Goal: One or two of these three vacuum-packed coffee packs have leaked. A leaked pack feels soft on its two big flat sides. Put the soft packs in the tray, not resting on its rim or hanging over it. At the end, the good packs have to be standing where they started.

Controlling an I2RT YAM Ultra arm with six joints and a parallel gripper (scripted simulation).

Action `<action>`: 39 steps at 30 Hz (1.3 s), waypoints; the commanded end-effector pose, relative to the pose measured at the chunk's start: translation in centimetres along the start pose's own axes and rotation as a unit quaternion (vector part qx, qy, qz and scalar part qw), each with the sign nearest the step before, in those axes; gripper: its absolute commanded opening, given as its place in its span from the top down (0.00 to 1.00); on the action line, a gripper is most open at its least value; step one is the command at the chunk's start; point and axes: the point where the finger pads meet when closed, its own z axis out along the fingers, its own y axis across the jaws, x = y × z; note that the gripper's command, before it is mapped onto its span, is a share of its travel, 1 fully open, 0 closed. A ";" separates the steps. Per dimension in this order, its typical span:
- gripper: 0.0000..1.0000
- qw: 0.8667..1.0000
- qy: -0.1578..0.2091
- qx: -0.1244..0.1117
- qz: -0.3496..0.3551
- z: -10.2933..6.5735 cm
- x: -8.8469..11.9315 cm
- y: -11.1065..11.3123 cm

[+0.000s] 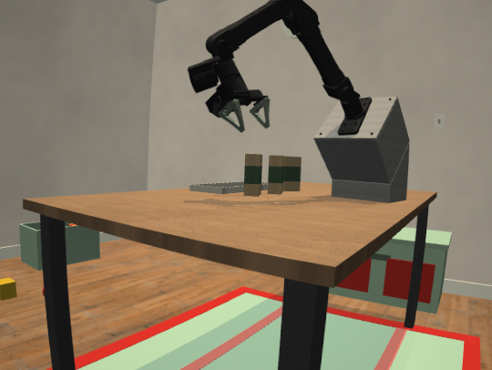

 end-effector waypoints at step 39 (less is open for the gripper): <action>0.00 0.983 -0.019 -0.063 0.169 -0.9 -5.0 -9.3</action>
